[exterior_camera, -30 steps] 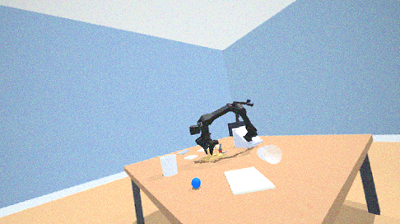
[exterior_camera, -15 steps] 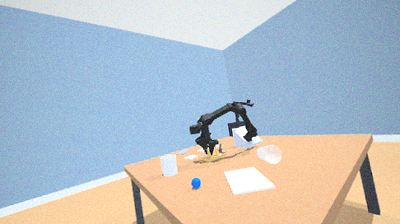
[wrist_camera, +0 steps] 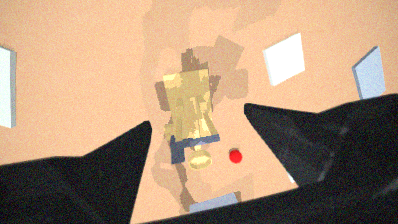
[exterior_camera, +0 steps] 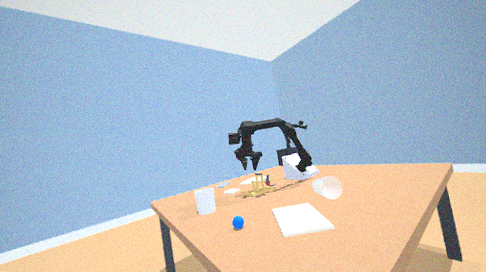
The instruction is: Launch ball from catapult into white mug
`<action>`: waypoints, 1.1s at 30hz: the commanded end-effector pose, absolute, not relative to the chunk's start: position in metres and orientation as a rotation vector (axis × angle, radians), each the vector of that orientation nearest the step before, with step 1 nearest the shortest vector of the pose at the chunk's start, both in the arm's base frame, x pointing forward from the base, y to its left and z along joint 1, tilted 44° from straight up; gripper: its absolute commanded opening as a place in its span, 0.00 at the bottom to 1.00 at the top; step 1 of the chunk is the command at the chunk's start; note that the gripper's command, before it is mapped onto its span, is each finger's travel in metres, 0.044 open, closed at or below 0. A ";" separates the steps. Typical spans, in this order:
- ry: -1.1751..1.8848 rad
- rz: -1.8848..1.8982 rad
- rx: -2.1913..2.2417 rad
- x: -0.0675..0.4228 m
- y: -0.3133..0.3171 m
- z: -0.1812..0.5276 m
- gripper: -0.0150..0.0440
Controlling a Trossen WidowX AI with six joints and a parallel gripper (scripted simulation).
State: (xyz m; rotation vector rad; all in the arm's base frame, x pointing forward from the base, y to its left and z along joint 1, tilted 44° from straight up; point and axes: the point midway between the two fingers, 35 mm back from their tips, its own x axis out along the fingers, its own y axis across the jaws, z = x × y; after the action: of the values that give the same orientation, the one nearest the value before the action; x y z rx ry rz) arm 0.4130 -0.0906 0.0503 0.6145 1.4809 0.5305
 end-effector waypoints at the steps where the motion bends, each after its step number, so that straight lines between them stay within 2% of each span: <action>1: 1.515 0.549 0.622 0.412 -0.079 0.041 1.00; 33: 1.522 0.556 0.623 0.407 -0.033 -0.005 1.00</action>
State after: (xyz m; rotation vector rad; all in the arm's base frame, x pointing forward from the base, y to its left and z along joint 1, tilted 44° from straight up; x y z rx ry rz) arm 0.4096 -0.0387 -0.0003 0.6123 1.5118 0.5538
